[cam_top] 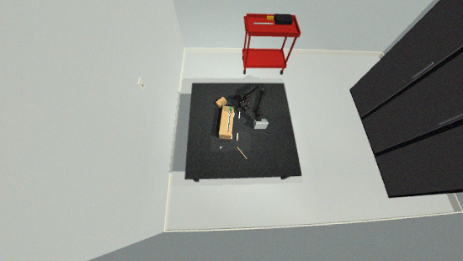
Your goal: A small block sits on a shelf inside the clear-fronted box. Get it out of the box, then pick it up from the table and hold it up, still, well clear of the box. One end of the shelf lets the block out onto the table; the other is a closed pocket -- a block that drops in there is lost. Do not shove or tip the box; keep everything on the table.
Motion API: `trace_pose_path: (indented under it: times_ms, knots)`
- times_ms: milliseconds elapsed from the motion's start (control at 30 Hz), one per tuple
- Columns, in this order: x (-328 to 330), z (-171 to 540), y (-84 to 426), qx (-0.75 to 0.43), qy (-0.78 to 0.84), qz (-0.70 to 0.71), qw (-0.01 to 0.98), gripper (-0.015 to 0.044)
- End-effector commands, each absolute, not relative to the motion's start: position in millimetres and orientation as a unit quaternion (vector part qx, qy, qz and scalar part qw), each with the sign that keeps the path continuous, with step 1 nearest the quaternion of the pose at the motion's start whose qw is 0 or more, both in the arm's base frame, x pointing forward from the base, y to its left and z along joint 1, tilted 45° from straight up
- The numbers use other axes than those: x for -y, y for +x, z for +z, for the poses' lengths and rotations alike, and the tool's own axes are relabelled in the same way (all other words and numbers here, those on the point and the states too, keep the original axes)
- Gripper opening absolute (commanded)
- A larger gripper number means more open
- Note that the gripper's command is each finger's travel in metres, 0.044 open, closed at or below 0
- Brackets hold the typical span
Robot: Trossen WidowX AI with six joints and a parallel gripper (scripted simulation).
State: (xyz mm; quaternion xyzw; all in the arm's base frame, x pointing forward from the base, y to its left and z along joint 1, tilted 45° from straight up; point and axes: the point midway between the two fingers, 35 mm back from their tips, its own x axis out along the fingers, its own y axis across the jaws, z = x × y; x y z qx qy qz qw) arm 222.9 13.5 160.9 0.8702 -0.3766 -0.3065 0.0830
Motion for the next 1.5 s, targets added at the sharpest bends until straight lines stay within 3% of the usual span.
trace_pose_path:
  times_ms: [0, 167, 1467]
  knots:
    - [-15.9, 165.2, 223.1, 0.351, 0.864, -0.327, 0.154, 0.0]
    - [-17.7, 167.6, 222.4, 0.327, 0.852, -0.347, 0.217, 0.0]
    - [-17.7, 167.6, 222.4, 0.327, 0.852, -0.347, 0.217, 0.0]
